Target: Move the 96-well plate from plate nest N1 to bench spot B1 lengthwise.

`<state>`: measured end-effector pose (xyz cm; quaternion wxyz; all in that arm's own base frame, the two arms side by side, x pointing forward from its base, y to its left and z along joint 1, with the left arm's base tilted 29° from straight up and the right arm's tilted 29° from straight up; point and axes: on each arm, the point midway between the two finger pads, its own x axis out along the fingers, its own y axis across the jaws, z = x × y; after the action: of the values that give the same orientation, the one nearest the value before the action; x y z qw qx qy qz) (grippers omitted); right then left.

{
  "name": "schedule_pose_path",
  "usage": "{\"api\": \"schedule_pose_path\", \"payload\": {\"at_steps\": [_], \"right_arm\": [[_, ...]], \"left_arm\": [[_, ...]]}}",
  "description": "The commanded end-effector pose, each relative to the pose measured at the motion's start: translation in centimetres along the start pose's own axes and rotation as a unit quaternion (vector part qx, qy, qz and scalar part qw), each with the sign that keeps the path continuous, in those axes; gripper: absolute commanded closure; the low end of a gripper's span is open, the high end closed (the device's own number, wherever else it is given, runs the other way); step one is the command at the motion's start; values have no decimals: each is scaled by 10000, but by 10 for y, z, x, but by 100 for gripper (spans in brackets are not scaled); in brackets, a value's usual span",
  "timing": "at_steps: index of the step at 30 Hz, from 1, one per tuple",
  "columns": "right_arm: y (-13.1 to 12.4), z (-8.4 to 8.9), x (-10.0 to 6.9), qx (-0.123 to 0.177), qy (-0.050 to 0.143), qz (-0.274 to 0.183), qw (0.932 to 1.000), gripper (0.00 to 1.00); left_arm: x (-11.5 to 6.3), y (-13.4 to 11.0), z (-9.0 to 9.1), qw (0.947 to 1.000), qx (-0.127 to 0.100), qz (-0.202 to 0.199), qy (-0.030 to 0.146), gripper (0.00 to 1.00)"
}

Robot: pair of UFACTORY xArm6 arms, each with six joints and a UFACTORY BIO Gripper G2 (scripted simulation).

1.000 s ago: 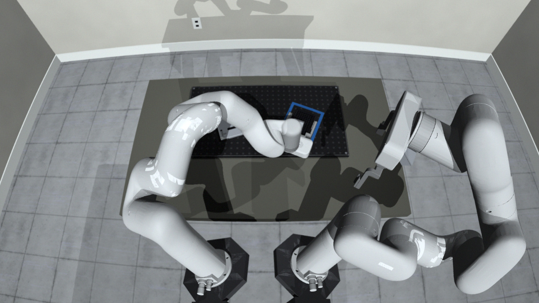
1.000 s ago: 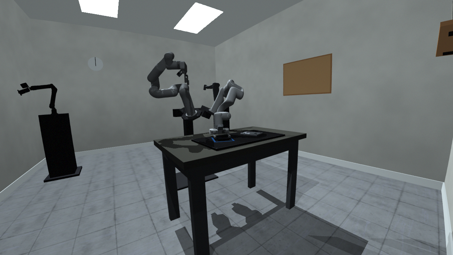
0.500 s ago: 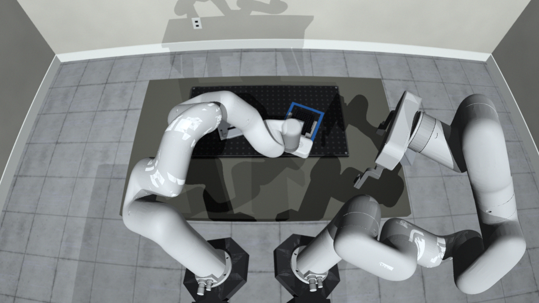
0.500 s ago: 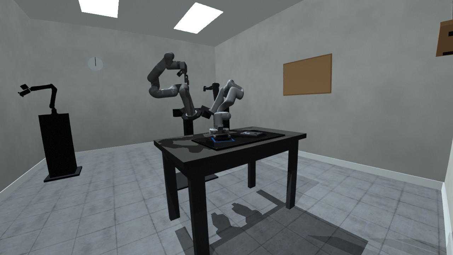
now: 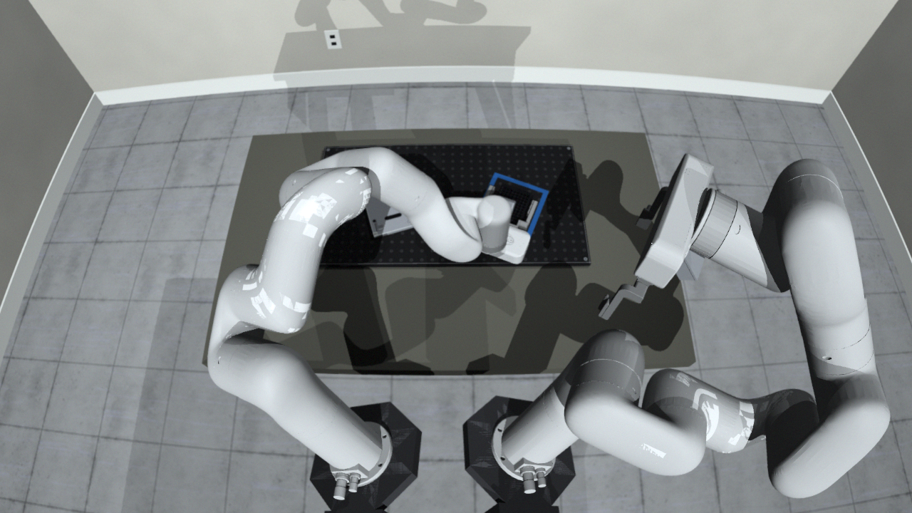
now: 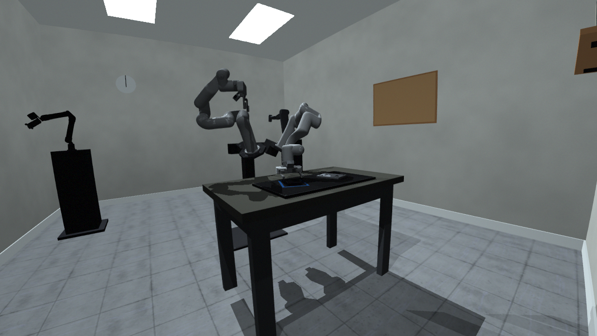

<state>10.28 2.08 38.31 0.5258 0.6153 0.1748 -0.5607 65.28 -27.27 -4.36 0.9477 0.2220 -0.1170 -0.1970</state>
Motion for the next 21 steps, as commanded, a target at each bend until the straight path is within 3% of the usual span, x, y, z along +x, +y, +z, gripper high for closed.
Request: {"api": "schedule_pose_path", "payload": {"at_steps": [1, 21], "right_arm": [[0, 0, 0, 2, 3, 0, 10000, 0], [0, 0, 0, 2, 3, 0, 10000, 0]], "left_arm": [[2, 0, 11, 10000, -3, 3, -21, 63], [1, 0, 59, 10000, -4, 3, -21, 63]]}}
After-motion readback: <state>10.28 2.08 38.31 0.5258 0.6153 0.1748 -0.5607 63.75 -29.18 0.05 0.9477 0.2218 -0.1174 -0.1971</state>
